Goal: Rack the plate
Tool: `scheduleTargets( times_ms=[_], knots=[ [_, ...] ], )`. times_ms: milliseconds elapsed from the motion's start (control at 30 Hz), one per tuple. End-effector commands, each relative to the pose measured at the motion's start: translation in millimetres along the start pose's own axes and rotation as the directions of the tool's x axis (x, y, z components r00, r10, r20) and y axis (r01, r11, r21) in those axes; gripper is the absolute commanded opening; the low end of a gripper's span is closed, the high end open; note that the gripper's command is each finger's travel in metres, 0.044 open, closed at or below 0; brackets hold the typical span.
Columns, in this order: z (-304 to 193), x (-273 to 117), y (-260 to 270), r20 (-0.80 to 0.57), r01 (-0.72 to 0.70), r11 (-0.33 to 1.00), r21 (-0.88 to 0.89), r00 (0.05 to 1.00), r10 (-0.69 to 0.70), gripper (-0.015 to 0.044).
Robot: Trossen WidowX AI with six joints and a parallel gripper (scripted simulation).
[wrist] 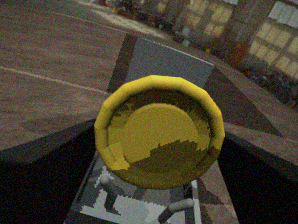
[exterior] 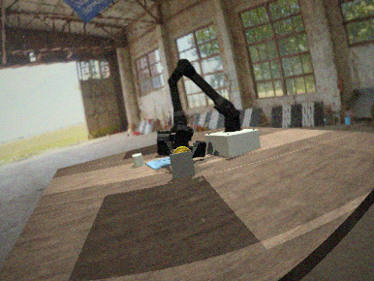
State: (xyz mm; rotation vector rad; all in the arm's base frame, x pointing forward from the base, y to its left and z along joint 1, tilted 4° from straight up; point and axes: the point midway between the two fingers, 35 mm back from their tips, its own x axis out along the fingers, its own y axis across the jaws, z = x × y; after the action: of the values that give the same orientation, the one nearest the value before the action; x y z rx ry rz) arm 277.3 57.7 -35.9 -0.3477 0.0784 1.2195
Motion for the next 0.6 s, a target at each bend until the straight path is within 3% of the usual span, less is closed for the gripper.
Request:
scheduleTargets(
  times_ms=[0, 267, 567],
  knots=[
    [1.5, -0.3, -0.5, 0.0, 0.0, 1.0, -0.002, 1.0, 0.0, 0.0],
    [1.5, -0.3, -0.5, 0.0, 0.0, 1.0, -0.002, 1.0, 0.0, 0.0],
    [1.2, -0.3, -0.7, 0.0, 0.001, 1.0, -0.004, 1.0, -0.001, 0.0236]
  ],
)
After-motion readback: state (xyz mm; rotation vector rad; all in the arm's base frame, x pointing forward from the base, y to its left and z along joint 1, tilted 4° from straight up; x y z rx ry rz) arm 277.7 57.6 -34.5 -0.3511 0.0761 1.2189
